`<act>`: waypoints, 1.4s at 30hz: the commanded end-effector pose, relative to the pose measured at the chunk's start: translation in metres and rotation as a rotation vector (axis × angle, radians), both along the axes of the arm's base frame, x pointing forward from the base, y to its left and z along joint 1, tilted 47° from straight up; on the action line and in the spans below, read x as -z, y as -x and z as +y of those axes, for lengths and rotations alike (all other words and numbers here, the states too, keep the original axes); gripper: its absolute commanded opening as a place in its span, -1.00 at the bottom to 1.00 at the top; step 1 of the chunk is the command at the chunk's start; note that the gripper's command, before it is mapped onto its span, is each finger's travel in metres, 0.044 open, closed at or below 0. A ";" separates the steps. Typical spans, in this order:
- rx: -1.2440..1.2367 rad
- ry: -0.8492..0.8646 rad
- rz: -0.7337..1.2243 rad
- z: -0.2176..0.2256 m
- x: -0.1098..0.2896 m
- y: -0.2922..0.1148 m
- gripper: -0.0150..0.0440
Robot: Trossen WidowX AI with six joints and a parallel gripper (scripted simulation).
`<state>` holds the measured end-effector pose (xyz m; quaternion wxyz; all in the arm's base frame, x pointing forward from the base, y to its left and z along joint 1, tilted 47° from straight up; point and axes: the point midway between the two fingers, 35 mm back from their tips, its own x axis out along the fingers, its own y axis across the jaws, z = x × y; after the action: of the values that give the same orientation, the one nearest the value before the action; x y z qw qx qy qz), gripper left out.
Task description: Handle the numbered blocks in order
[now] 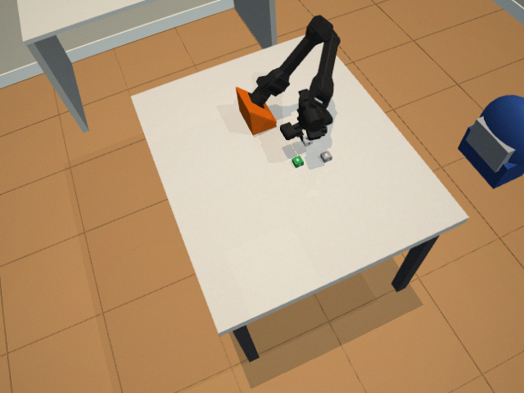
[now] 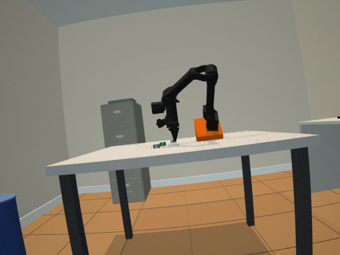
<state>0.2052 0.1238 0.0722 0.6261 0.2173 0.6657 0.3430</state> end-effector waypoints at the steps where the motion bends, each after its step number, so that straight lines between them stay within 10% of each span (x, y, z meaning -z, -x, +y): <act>1: -0.003 0.000 -0.006 0.000 -0.001 -0.001 -0.08; 31: -0.003 0.000 -0.006 0.010 0.009 0.001 -0.08; 42: -0.003 0.000 -0.006 0.010 0.009 0.001 0.86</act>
<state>0.2043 0.1337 0.0628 0.6287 0.2125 0.6633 0.3458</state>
